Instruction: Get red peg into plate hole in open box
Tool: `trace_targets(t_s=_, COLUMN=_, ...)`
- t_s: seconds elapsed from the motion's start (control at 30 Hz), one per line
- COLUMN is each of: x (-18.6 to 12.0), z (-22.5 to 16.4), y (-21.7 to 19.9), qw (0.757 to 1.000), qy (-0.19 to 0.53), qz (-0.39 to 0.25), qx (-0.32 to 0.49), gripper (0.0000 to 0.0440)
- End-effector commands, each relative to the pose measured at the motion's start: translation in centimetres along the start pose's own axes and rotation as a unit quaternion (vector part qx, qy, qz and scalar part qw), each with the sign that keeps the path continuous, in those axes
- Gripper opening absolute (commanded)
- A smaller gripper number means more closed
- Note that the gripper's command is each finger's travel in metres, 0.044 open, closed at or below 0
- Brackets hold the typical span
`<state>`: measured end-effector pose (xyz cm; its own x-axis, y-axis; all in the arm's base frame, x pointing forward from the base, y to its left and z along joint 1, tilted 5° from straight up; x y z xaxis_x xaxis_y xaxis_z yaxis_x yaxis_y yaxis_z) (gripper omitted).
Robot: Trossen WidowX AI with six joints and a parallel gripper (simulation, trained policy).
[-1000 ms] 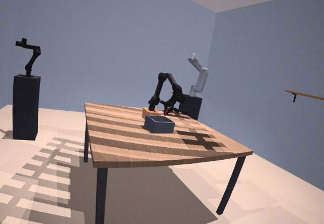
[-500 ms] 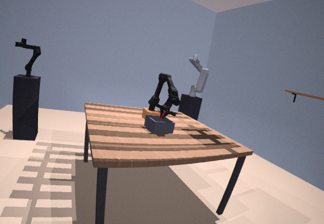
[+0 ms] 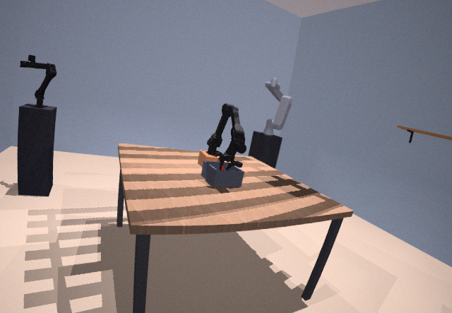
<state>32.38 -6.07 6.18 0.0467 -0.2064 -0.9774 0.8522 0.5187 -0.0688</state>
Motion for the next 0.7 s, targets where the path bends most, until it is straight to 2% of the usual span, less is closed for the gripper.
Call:
trace_targets(t_s=0.0, x=0.0, z=0.7, y=0.3, qw=1.0, qy=0.007, qz=0.002, qx=-0.009, gripper=0.0153)
trace_targets(t_s=0.07, x=-0.1, z=1.0, y=0.6, qw=1.0, qy=0.011, qz=0.006, qx=-0.009, gripper=0.0193)
trace_targets(t_s=0.37, x=-1.3, z=3.3, y=3.1, qw=0.999, qy=0.035, qz=0.031, qx=-0.006, gripper=0.0429)
trace_targets(t_s=0.4, x=-1.6, z=3.5, y=3.5, qw=0.999, qy=0.038, qz=0.038, qx=-0.003, gripper=0.044)
trace_targets(t_s=0.67, x=-3.4, z=5.3, y=6.8, qw=0.995, qy=0.037, qz=0.098, qx=-0.008, gripper=0.044)
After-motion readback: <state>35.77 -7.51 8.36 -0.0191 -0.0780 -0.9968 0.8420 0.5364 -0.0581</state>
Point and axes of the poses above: the point midway between the two fingers, 35 mm back from their tips, its own x axis out along the fingers, its own y axis across the jaws, z = x × y, the point moved 3 cm from there along -x, back along the fingers, and after that the axes turned 10 degrees about x, right-handed, at the moved point
